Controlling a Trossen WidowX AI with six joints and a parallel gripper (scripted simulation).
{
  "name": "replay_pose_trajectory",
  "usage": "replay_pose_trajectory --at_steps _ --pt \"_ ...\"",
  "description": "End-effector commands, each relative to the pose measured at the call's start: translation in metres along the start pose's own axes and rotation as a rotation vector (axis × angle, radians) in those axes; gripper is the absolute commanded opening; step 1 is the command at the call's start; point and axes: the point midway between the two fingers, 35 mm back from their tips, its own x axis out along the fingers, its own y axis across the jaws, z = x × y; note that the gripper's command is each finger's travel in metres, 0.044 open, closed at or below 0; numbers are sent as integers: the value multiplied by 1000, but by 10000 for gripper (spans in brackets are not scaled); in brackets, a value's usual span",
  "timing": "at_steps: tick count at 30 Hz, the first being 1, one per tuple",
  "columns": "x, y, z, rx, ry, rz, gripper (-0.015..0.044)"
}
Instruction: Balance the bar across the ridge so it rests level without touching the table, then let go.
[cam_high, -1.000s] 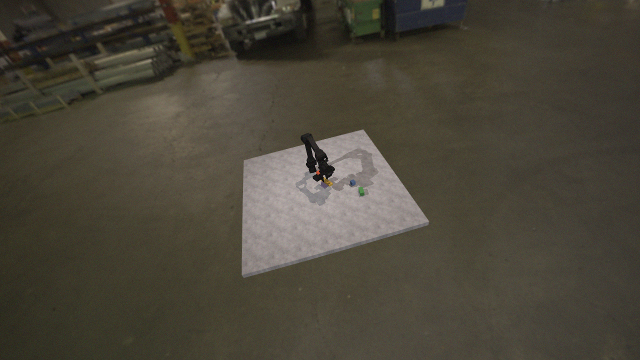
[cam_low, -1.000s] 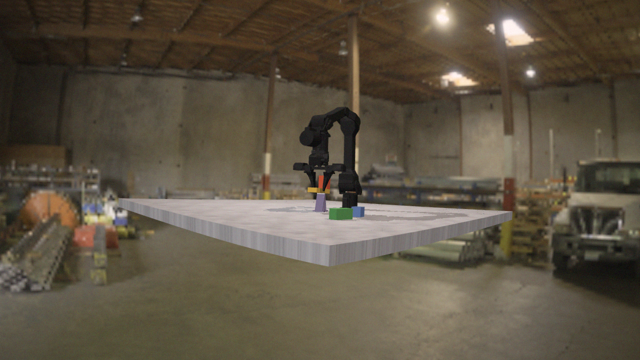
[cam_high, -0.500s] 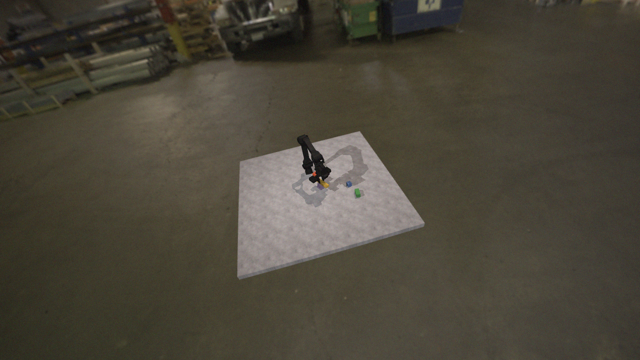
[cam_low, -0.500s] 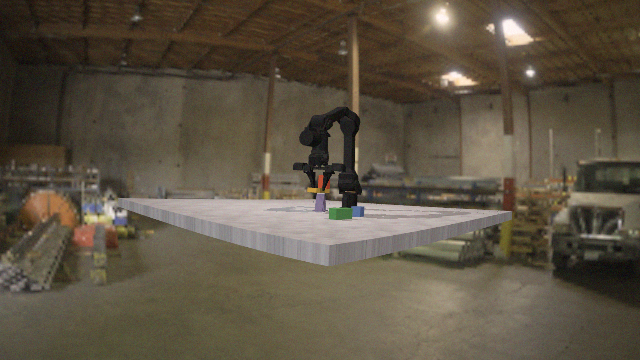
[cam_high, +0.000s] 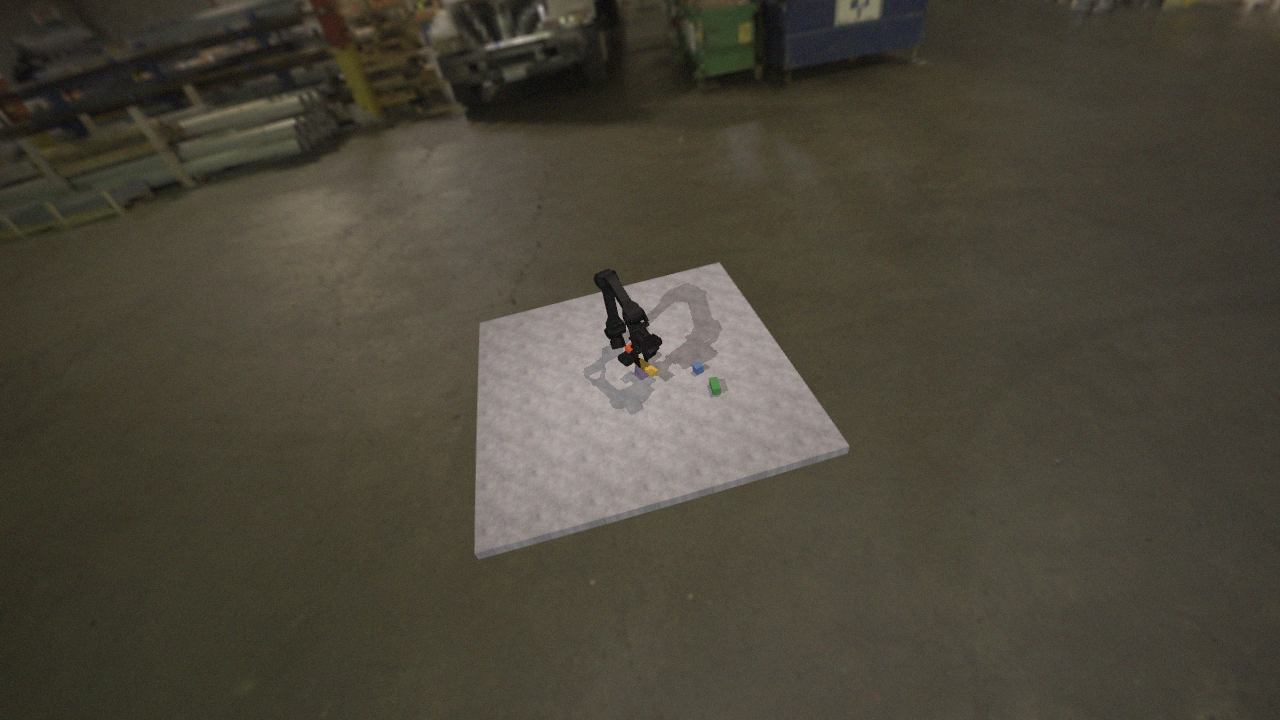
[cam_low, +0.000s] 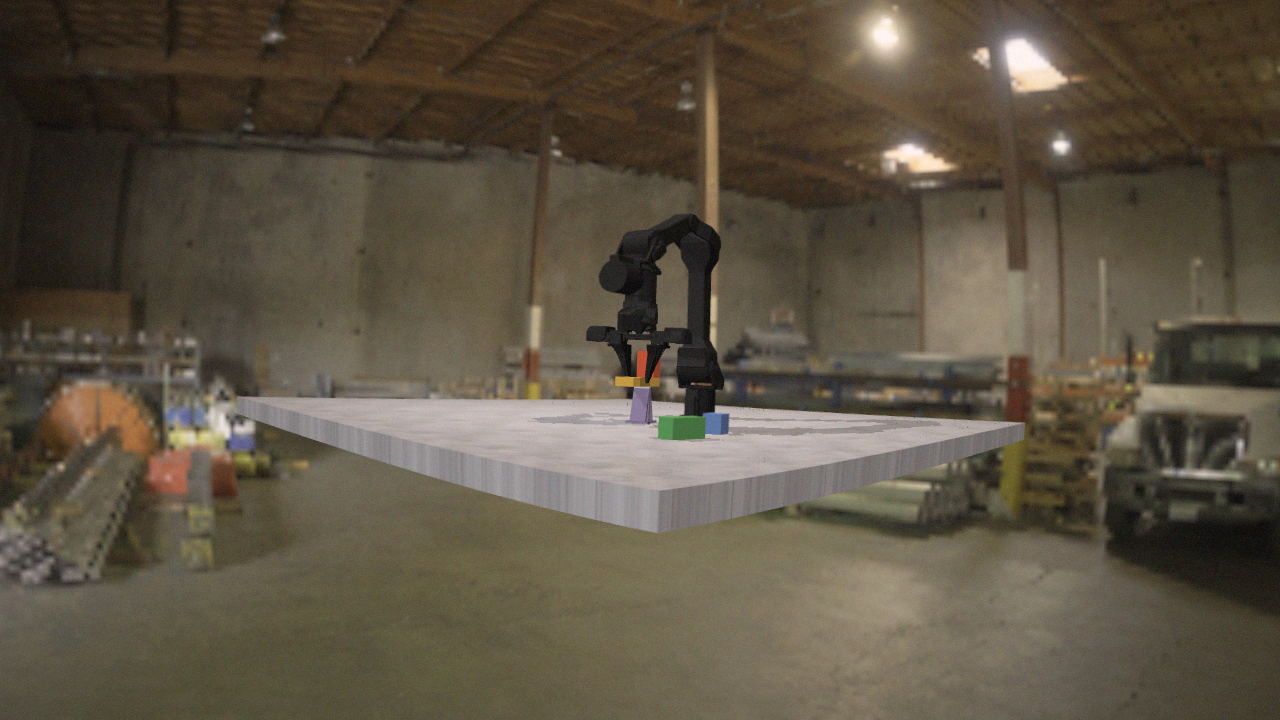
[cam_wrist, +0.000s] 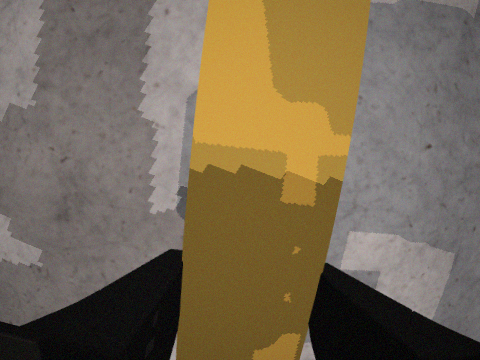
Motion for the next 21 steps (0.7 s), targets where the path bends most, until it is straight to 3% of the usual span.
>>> replay_pose_trajectory --at_steps 1,21 --pt "2 0 0 3 0 0 0" --pt "0 0 1 3 0 0 0"
